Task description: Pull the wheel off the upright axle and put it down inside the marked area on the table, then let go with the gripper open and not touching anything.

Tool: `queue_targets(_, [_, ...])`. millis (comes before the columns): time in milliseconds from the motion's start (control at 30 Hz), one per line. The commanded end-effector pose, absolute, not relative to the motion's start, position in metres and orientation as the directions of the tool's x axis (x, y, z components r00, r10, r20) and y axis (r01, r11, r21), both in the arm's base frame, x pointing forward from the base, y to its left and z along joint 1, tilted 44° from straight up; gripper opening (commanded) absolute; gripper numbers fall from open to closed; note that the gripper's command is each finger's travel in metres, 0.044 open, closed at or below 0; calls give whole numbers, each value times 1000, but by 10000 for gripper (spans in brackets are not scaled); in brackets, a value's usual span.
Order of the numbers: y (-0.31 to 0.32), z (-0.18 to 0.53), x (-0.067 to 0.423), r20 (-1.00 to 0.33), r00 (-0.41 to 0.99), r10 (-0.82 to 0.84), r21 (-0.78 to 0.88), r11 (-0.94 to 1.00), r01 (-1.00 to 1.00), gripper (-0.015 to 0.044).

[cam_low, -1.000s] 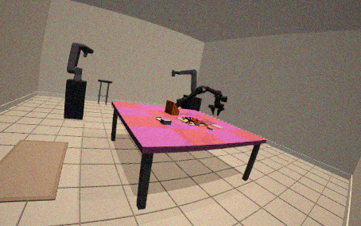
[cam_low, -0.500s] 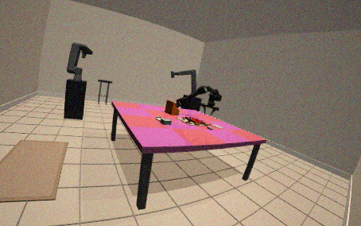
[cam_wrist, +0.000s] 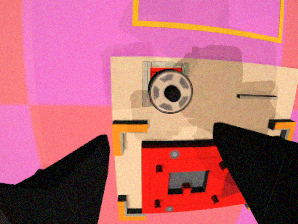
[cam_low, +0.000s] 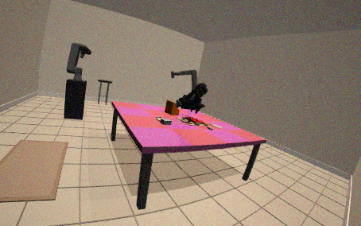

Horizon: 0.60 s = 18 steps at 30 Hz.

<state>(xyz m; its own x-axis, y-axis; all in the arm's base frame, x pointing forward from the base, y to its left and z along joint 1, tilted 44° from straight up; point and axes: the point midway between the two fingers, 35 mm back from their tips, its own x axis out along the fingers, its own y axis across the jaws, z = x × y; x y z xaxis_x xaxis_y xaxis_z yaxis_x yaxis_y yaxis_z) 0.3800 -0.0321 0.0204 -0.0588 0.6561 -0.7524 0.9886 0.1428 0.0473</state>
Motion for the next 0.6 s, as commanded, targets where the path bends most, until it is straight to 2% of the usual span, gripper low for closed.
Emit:
queue_targets(0, [-49,4,369,-726,-67,685,-39,56,998,300])
queue_targets(567, [-30,-2,366,-726,-67,685,-39,56,998,300])
